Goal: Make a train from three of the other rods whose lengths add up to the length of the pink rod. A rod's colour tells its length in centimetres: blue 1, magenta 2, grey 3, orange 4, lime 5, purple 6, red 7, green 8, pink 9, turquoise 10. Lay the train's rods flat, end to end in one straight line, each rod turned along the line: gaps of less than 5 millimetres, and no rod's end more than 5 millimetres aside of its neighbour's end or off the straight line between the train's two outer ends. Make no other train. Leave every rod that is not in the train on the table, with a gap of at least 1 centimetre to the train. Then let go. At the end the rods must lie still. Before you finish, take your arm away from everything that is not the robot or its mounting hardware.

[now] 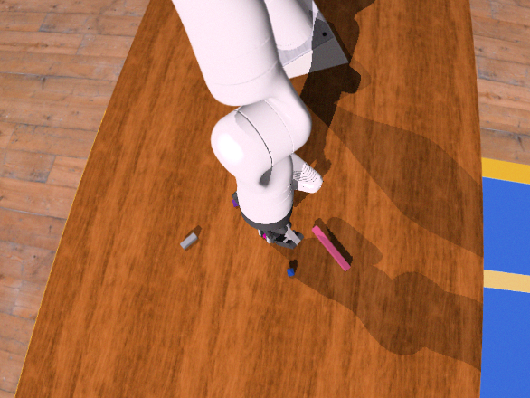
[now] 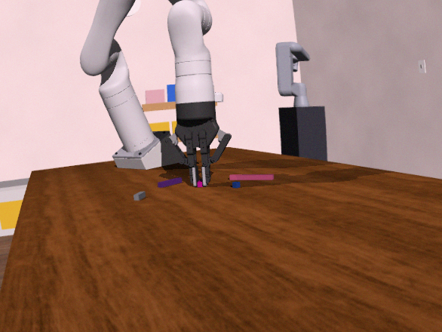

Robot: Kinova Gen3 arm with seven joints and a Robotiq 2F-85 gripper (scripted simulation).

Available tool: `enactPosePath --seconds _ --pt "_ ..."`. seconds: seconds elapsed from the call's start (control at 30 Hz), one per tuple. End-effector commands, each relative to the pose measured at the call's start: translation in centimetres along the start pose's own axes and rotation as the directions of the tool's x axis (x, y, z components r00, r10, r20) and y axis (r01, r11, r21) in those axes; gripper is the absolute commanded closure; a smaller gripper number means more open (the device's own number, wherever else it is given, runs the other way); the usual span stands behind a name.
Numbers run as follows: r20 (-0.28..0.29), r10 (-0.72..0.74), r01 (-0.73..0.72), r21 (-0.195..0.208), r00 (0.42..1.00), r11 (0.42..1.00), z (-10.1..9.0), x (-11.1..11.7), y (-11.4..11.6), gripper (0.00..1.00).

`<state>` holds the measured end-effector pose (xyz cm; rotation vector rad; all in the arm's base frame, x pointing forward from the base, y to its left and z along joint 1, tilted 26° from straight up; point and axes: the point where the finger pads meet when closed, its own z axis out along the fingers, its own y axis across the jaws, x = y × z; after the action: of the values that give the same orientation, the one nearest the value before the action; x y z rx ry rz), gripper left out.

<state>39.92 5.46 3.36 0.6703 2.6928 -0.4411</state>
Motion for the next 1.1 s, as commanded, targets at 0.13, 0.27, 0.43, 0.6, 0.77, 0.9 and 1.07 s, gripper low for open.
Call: enactPosePath --seconds 0.13,0.27,0.43,0.6,0.77,0.9,1.07 --pt "0.000 0.000 0.000 -0.001 1.000 1.000 0.0 0.0 0.0 0.80" --pt "0.000 0.000 0.000 -0.001 1.000 1.000 0.0 0.0 0.0 0.76" --pt "0.000 0.000 0.000 -0.001 1.000 1.000 0.0 0.0 0.0 0.76" --pt "0.000 0.000 0.000 -0.001 1.000 1.000 -0.1 0.0 0.0 0.76" --pt "0.000 0.000 0.000 -0.001 1.000 1.000 -0.7 0.0 0.0 0.76" --pt "0.000 0.000 0.000 -0.001 1.000 1.000 -2.2 0.0 0.0 0.76" --pt "0.000 0.000 0.000 -0.001 1.000 1.000 -3.7 0.0 0.0 0.76"
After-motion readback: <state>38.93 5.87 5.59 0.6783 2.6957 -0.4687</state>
